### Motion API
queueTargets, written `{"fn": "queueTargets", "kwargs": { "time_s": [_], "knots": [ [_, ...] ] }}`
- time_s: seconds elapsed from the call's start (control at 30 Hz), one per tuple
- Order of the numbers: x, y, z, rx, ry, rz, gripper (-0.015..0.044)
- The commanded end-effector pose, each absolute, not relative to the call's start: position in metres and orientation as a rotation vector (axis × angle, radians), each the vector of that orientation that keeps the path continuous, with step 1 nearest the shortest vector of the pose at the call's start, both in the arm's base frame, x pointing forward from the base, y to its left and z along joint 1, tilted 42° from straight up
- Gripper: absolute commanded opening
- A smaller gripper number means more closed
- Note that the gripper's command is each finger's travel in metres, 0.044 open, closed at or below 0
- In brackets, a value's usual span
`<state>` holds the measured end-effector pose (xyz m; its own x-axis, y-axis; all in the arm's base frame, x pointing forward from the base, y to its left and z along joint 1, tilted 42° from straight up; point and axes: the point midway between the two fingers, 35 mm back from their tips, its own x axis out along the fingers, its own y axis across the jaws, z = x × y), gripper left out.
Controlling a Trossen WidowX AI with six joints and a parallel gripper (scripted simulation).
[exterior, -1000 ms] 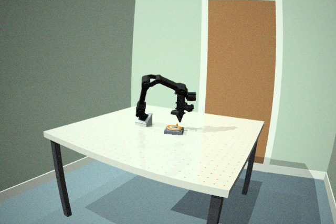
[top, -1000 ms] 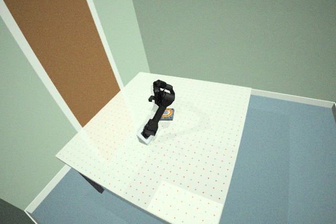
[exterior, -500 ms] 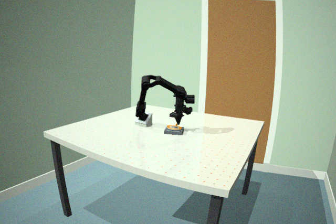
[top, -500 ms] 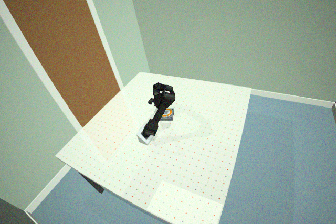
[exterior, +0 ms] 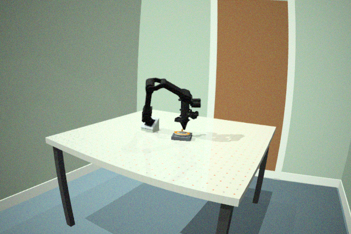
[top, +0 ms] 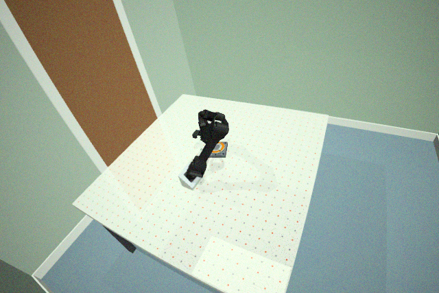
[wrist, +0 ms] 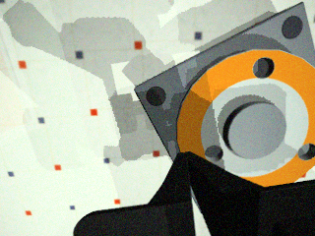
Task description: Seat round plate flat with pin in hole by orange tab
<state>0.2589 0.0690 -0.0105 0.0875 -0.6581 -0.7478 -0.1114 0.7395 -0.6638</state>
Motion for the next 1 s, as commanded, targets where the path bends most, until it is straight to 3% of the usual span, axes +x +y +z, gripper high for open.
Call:
{"fn": "queueTargets", "kwargs": {
  "time_s": [0.0, 0.97],
  "knots": [
    [0.252, 0.066, -0.011, -0.672, 1.457, -0.460, 0.0000],
    [0.227, 0.046, 0.008, -0.674, 1.458, -0.461, 0.0000]
  ]
}}
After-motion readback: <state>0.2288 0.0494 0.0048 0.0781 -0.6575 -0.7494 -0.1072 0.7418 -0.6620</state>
